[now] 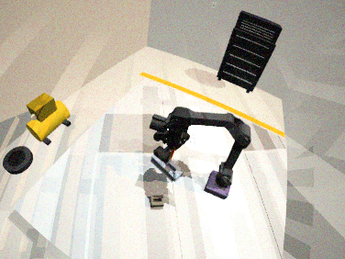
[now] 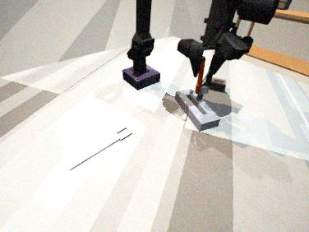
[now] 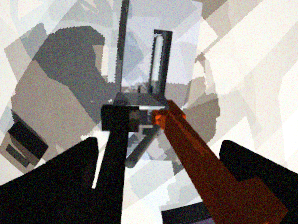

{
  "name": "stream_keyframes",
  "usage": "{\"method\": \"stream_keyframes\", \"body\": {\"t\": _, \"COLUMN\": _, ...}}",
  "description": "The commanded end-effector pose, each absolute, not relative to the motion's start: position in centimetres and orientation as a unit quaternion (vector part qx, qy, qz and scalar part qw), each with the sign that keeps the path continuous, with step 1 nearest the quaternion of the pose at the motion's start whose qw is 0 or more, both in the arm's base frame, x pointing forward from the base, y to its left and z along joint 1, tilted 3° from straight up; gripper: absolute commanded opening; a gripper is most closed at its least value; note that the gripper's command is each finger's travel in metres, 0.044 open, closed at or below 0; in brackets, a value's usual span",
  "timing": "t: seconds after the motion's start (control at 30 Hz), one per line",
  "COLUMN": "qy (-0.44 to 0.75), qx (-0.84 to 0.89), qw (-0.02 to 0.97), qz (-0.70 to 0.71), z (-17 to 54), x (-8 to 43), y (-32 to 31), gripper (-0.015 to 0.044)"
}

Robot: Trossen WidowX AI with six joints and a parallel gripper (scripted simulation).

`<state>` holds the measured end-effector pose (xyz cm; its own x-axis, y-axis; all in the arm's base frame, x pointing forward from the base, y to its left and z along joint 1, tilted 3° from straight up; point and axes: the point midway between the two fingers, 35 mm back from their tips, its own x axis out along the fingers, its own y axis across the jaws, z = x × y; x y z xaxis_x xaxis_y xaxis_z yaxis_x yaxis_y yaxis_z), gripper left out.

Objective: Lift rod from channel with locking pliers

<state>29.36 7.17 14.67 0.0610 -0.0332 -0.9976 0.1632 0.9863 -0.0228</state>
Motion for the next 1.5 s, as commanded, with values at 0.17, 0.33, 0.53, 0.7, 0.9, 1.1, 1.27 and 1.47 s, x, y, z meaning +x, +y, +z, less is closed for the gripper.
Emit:
{"method": "stream_keyframes", "body": {"t": 0.17, "qy": 0.676, "qx": 0.069, "qw": 0.729, "qz": -0.083, "z": 14.94, "x": 29.27, "y": 6.13, "gripper": 0.0318}}
{"method": "stream_keyframes", "body": {"t": 0.33, "qy": 0.675, "qx": 0.072, "qw": 0.729, "qz": -0.085, "z": 14.91, "x": 29.33, "y": 5.88, "gripper": 0.0318}}
{"method": "stream_keyframes", "body": {"t": 0.53, "qy": 0.675, "qx": 0.073, "qw": 0.730, "qz": -0.085, "z": 14.98, "x": 29.41, "y": 5.82, "gripper": 0.0318}}
{"method": "stream_keyframes", "body": {"t": 0.7, "qy": 0.675, "qx": 0.073, "qw": 0.730, "qz": -0.085, "z": 15.04, "x": 29.43, "y": 5.96, "gripper": 0.0318}}
{"method": "stream_keyframes", "body": {"t": 0.9, "qy": 0.675, "qx": 0.073, "qw": 0.730, "qz": -0.085, "z": 15.09, "x": 29.43, "y": 6.09, "gripper": 0.0318}}
{"method": "stream_keyframes", "body": {"t": 1.1, "qy": 0.675, "qx": 0.073, "qw": 0.730, "qz": -0.085, "z": 15.08, "x": 29.43, "y": 6.11, "gripper": 0.0318}}
{"method": "stream_keyframes", "body": {"t": 1.27, "qy": 0.675, "qx": 0.073, "qw": 0.730, "qz": -0.085, "z": 14.79, "x": 29.44, "y": 6.10, "gripper": 0.0318}}
{"method": "stream_keyframes", "body": {"t": 1.47, "qy": 0.675, "qx": 0.073, "qw": 0.730, "qz": -0.085, "z": 14.17, "x": 29.44, "y": 6.07, "gripper": 0.0318}}
